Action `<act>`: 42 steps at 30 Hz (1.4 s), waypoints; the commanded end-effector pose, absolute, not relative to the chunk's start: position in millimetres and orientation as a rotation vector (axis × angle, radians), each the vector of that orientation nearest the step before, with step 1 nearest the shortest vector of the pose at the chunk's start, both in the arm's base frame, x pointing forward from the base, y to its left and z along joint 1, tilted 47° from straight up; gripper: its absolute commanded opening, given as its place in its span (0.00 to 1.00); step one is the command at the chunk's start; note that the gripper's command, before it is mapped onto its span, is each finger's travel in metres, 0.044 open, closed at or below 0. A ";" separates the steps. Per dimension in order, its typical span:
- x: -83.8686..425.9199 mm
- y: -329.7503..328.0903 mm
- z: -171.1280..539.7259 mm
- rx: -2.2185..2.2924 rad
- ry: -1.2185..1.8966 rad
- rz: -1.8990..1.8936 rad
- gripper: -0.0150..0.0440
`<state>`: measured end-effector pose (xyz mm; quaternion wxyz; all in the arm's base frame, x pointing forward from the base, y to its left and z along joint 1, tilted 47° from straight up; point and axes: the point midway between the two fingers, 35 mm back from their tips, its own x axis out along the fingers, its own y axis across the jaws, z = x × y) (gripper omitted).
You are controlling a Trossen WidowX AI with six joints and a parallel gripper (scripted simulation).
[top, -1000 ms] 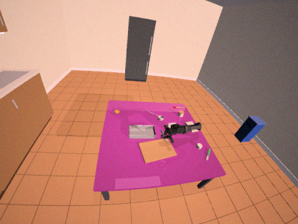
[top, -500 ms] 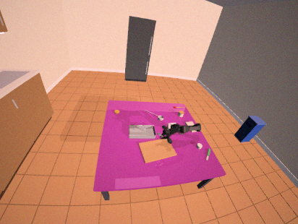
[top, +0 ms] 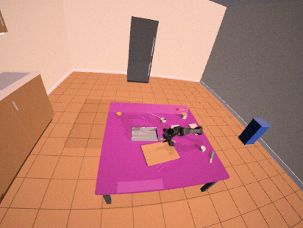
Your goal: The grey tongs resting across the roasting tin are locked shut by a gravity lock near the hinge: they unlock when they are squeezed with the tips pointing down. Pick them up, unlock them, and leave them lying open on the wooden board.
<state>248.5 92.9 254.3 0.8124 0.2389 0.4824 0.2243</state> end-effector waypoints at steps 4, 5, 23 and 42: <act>250.1 95.0 256.1 0.511 1.137 0.552 0.00; 250.2 95.3 256.3 0.513 1.151 0.561 0.00; 258.6 99.8 266.8 0.603 1.343 0.743 0.00; 260.4 105.8 261.6 0.600 1.358 0.752 0.00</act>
